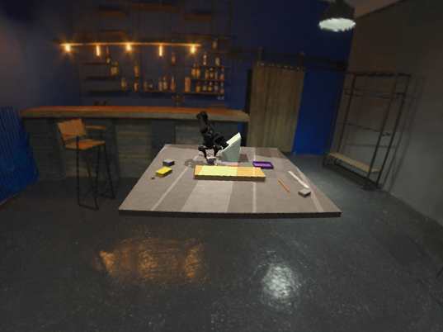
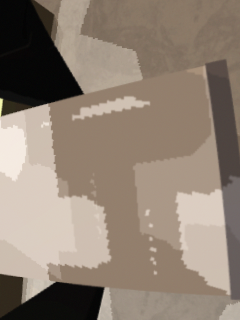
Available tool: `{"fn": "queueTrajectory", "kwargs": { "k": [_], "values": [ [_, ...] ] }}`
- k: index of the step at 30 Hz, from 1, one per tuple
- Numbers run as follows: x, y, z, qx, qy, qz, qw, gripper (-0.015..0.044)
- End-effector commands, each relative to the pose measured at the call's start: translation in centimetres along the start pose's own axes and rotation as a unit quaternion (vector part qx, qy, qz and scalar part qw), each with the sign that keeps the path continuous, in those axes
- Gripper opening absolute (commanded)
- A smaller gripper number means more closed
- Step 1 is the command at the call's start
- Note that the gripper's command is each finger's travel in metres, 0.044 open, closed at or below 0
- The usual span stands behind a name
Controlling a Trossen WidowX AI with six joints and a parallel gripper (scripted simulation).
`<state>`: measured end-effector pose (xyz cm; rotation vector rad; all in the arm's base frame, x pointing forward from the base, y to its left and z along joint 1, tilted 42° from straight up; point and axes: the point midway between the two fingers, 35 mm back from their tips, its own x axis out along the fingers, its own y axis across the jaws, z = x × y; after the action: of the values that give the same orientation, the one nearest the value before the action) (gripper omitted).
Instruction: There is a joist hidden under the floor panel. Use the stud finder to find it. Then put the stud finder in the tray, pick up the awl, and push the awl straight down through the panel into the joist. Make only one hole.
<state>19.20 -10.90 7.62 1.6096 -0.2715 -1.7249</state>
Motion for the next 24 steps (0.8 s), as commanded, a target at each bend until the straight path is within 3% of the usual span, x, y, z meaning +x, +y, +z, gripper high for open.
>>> {"fn": "queueTrajectory", "kwargs": {
  "k": [1,24],
  "values": [
    [-0.04,0.09,-0.12,0.001,0.001,-0.012,1.0,0.0],
    [0.07,0.82,-0.14,0.004,-0.001,-0.092,0.996,0.0]
  ]
}}
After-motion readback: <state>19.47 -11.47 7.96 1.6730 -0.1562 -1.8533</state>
